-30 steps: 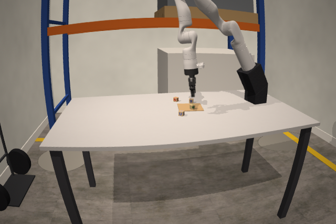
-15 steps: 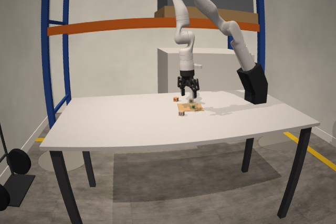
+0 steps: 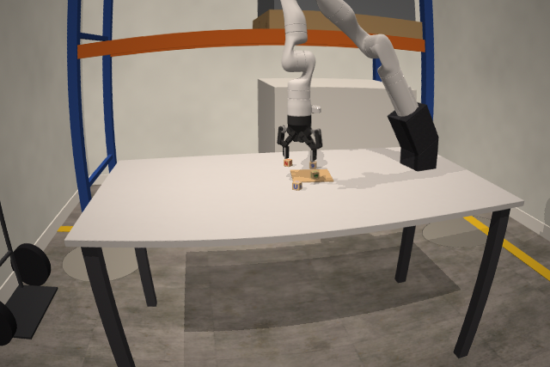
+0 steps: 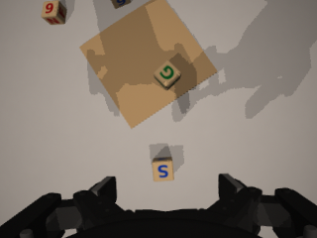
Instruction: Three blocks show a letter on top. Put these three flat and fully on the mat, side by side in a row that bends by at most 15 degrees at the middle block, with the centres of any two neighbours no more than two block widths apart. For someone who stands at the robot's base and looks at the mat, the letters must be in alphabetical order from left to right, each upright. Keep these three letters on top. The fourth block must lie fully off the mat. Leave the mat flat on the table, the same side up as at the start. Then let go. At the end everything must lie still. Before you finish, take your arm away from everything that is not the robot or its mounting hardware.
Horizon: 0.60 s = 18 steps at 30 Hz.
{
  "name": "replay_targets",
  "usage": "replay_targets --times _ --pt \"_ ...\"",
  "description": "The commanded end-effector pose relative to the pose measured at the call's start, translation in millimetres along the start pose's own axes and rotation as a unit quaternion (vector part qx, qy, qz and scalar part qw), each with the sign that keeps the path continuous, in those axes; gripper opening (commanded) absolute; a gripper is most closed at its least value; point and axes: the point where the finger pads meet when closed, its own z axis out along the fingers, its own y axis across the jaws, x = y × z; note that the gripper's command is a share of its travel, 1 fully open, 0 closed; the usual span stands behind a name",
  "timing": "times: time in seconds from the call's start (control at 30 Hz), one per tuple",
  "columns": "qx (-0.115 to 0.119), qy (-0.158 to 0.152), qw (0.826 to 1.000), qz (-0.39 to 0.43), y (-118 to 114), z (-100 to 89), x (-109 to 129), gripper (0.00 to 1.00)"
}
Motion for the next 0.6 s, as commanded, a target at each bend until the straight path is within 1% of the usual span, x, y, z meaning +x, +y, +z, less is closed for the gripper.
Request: replay_targets --times 0.0,0.3,0.33,0.57 --pt "0.002 -0.001 1.0 -0.006 -1.7 -0.5 -1.7 1.0" --pt "0.005 -0.002 1.0 -0.025 -3.3 -0.8 -4.4 1.0" --pt "0.005 -0.002 1.0 -0.025 -3.3 -0.8 -4.4 0.62" --pt "0.005 -0.002 1.0 -0.025 -3.3 -0.8 -4.4 0.62"
